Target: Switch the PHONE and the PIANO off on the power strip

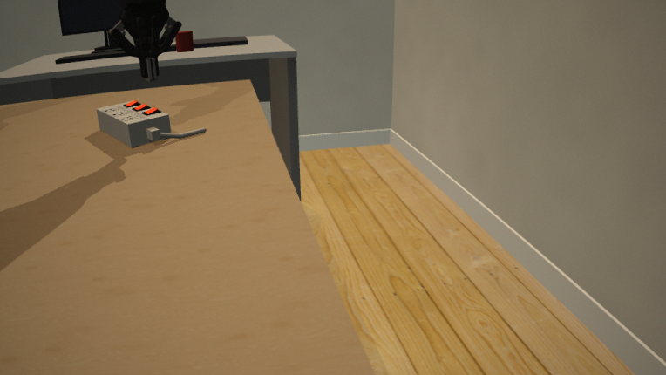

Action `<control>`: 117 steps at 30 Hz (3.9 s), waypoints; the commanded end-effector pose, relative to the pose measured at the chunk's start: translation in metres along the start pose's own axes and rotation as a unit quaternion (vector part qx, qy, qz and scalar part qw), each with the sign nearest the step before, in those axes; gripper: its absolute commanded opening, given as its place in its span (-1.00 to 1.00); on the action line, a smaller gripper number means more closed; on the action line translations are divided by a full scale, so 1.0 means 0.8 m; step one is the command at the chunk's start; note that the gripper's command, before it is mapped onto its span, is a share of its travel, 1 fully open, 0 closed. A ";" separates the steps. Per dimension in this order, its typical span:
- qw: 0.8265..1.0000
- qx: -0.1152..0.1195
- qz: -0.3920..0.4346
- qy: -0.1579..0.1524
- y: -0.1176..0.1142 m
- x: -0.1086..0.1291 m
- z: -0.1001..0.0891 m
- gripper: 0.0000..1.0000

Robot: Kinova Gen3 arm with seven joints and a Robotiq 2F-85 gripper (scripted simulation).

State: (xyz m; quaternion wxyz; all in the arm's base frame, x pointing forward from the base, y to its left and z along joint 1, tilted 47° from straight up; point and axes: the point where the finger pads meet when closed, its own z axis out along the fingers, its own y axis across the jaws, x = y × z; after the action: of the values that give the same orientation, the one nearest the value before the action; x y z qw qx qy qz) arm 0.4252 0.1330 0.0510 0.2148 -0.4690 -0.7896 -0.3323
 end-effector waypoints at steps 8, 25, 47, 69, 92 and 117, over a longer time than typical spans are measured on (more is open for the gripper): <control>1.000 -0.001 0.000 -0.001 0.000 -0.001 -0.001 -1.00; 1.000 -0.001 0.000 -0.001 0.000 -0.001 0.004 -1.00; 1.000 -0.001 0.000 -0.001 0.001 -0.001 0.031 -1.00; 1.000 -0.001 0.000 -0.001 0.001 0.000 0.053 -1.00; 1.000 -0.001 0.000 -0.001 0.001 0.000 0.054 -1.00; 1.000 -0.001 0.000 -0.001 0.001 -0.001 0.054 -1.00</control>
State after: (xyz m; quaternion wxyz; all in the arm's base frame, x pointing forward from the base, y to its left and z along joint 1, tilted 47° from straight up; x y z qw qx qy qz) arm 0.4242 0.1653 0.0208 0.2149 -0.4691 -0.7895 -0.3325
